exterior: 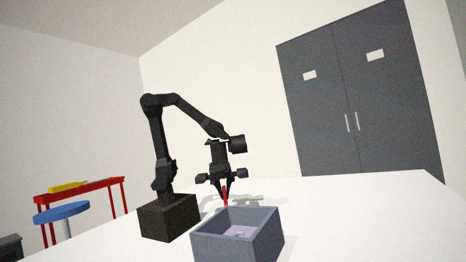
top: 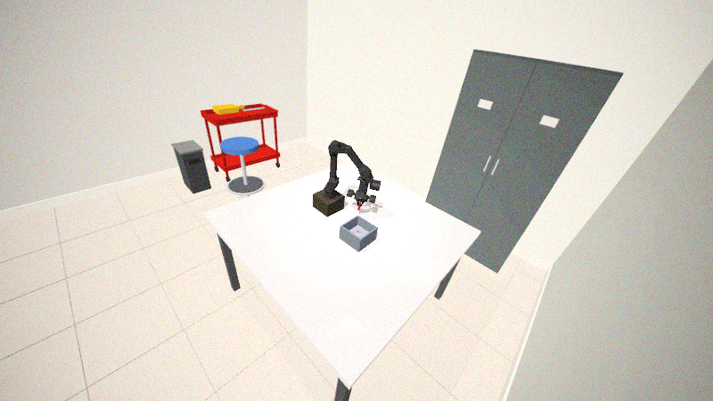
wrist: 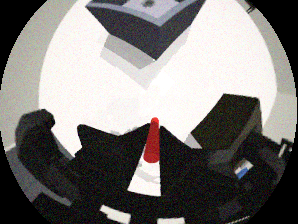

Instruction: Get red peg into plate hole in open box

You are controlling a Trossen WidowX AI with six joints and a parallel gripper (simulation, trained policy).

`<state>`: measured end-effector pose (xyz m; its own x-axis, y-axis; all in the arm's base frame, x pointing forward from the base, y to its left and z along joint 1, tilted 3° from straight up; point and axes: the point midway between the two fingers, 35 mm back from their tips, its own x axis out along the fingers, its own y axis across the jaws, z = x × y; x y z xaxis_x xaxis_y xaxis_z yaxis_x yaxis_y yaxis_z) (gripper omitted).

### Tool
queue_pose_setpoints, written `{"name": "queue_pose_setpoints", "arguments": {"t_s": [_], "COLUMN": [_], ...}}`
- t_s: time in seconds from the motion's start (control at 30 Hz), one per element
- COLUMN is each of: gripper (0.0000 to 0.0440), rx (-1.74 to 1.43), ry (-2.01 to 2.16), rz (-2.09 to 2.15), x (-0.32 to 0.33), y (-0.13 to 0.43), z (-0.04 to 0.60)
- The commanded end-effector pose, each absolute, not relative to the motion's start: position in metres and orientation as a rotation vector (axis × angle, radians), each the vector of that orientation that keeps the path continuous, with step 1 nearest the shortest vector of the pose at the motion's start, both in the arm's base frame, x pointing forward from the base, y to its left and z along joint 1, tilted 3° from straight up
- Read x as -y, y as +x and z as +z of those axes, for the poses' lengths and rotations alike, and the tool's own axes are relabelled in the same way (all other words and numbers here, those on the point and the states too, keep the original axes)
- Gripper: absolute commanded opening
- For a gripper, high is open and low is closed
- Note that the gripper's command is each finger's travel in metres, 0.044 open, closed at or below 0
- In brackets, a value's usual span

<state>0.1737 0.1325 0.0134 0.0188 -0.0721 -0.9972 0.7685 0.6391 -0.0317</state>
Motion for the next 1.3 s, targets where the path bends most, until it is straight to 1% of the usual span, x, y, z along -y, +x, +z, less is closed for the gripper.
{"name": "queue_pose_setpoints", "arguments": {"t_s": [0.0, 0.53, 1.27], "gripper": [0.0001, 0.0000, 0.0000], "rx": [-1.387, -1.268, -1.171], "ry": [0.617, 0.607, 0.715], "rz": [-0.691, -0.614, -0.718], "x": [-0.131, -0.114, -0.044], "y": [0.183, 0.237, 0.301], "z": [0.027, 0.090, 0.104]}}
